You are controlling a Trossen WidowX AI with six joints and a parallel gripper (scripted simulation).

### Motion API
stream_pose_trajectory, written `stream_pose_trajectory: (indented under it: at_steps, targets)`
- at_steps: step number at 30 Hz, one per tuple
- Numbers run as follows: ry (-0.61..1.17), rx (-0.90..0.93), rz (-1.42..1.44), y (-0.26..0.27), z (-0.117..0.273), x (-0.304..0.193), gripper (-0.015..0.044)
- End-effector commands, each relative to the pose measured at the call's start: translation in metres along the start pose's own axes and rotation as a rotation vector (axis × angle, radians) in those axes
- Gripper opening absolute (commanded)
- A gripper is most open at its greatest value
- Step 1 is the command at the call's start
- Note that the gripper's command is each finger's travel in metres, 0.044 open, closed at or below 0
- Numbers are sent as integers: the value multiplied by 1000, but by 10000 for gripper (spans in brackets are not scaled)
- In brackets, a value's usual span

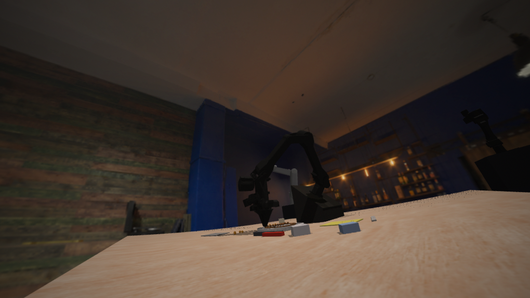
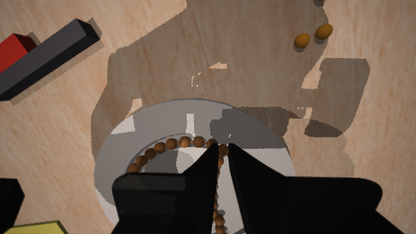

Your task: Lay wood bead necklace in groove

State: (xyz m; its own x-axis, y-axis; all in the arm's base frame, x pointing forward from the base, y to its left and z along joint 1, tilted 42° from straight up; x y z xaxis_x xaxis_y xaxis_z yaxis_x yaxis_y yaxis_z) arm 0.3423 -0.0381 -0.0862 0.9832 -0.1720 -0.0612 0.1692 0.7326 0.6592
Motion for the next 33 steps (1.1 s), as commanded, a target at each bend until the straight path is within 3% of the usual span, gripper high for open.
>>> stream_pose_trajectory:
  at_steps: [1,16,33]
  targets:
    - [-1,0,0,0,1,0,53]
    - [1,1,-4,0,2,0,440]
    - [4,-1,-4,0,5,0,440]
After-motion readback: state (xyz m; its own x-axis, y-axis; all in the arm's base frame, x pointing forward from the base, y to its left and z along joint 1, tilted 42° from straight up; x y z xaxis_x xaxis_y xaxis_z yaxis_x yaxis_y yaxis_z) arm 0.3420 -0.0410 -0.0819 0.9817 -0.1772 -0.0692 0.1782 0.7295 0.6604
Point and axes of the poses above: the point midway between the two fingers, 35 mm back from their tips, its own z axis back along the fingers, its own y axis across the jaws, x = y × z, the point moved 3 cm from there along z, back along the fingers, and after that the axes turned 6 degrees about z, right-handed, at the moved point
